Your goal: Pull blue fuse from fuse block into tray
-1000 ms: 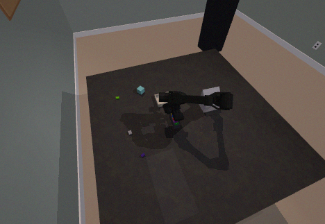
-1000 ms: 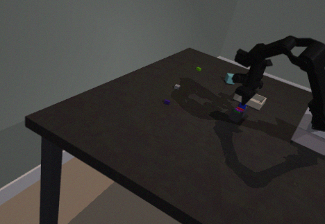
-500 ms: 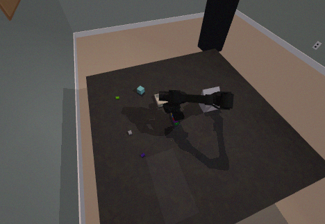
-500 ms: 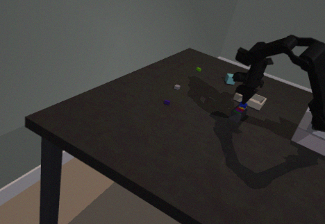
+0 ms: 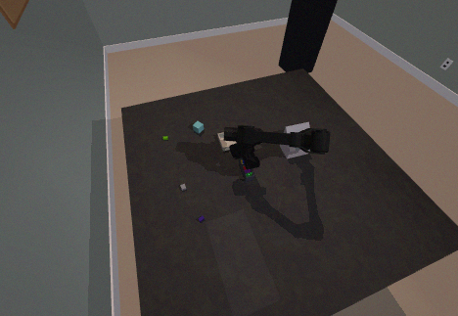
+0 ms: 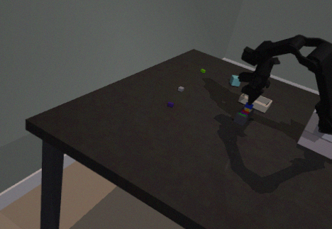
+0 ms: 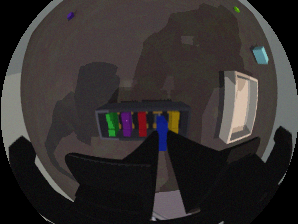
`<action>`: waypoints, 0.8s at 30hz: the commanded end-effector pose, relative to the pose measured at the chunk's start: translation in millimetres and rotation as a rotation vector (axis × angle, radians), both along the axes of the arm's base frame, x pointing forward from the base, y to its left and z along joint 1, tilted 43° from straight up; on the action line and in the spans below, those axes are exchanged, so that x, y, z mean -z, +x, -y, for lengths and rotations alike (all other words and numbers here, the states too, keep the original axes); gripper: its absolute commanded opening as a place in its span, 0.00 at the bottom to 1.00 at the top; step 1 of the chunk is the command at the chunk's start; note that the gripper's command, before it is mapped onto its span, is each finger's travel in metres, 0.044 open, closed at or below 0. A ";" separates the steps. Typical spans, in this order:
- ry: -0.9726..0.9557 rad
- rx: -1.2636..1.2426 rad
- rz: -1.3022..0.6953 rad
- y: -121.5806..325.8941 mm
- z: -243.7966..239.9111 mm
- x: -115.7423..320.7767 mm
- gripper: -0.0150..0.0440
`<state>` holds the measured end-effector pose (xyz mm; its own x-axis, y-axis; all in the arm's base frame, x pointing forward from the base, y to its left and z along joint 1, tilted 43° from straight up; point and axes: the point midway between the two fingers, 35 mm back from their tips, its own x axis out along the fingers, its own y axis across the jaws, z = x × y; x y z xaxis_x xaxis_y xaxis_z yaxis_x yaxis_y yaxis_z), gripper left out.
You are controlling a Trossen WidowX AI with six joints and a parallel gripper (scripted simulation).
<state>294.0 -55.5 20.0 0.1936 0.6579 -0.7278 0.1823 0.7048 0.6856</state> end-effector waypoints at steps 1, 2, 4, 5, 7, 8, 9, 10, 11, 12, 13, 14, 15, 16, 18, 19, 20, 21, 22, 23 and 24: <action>-0.007 -0.005 0.002 0.0 2.2 -1.6 0.25; -0.007 -0.005 0.002 -0.1 2.5 -2.0 0.25; -0.006 -0.005 0.002 -0.4 3.1 -2.7 0.25; -0.006 -0.005 0.002 -0.5 3.4 -3.1 0.25; -0.006 -0.004 0.002 -0.7 4.0 -3.8 0.25; -0.006 -0.004 0.002 -0.9 4.4 -4.2 0.25; -0.006 -0.004 0.002 -1.0 4.7 -4.6 0.25; -0.006 -0.004 0.002 -1.1 5.0 -5.0 0.25; -0.006 -0.004 0.002 -1.3 5.3 -5.3 0.25; -0.006 -0.004 0.002 -1.3 5.5 -5.5 0.25; -0.006 -0.004 0.002 -1.4 6.0 -6.1 0.25; -0.006 -0.004 0.002 -1.7 6.9 -7.1 0.25; -0.006 -0.004 0.002 -1.9 8.0 -8.2 0.25; -0.006 -0.004 0.002 -2.2 9.1 -9.4 0.25; -0.006 -0.004 0.002 -2.8 11.3 -11.8 0.25; -0.006 -0.004 0.001 -3.1 12.4 -13.0 0.25; -0.006 -0.004 0.001 -3.5 13.5 -14.2 0.25; -0.006 -0.004 0.001 -3.8 14.6 -15.4 0.25; -0.006 -0.004 0.001 -4.1 15.6 -16.6 0.25; -0.006 -0.004 0.001 -4.5 16.7 -17.8 0.25; -0.006 -0.004 0.001 -4.8 17.8 -19.0 0.25</action>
